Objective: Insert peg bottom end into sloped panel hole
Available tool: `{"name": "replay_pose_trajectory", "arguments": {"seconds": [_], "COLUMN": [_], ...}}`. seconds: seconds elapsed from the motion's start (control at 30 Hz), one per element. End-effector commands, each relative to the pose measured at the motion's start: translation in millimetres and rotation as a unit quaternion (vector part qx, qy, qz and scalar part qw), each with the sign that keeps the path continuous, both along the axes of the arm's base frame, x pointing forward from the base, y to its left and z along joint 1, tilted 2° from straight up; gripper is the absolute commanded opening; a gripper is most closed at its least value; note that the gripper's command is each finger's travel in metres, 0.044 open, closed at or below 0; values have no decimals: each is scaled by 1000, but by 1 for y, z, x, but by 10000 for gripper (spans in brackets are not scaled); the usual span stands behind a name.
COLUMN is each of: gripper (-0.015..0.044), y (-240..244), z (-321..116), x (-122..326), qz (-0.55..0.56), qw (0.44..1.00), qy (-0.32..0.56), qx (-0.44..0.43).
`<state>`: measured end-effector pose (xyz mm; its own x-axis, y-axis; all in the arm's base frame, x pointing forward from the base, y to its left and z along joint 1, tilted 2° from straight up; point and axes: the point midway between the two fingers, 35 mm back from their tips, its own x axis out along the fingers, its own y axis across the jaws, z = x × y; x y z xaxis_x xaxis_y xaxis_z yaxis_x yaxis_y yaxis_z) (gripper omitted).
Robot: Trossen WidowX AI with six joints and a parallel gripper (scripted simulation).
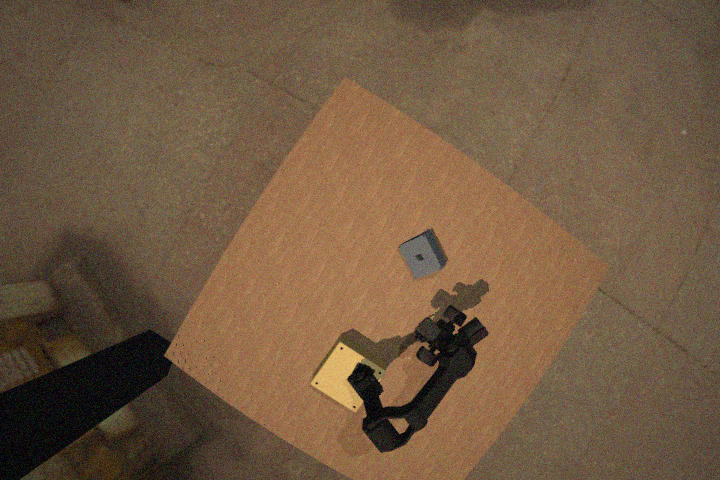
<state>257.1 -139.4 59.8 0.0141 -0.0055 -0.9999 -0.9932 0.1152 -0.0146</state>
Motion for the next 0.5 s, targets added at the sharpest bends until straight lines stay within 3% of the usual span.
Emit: {"name": "replay_pose_trajectory", "arguments": {"seconds": [0.0, 0.47], "gripper": [0, 0], "y": [1, 7], "z": [1, 2], "x": [3, 11], "qz": [-17, -66], "qw": [1000, 998], "qy": [-2, -8], "qx": [-7, -20]}}
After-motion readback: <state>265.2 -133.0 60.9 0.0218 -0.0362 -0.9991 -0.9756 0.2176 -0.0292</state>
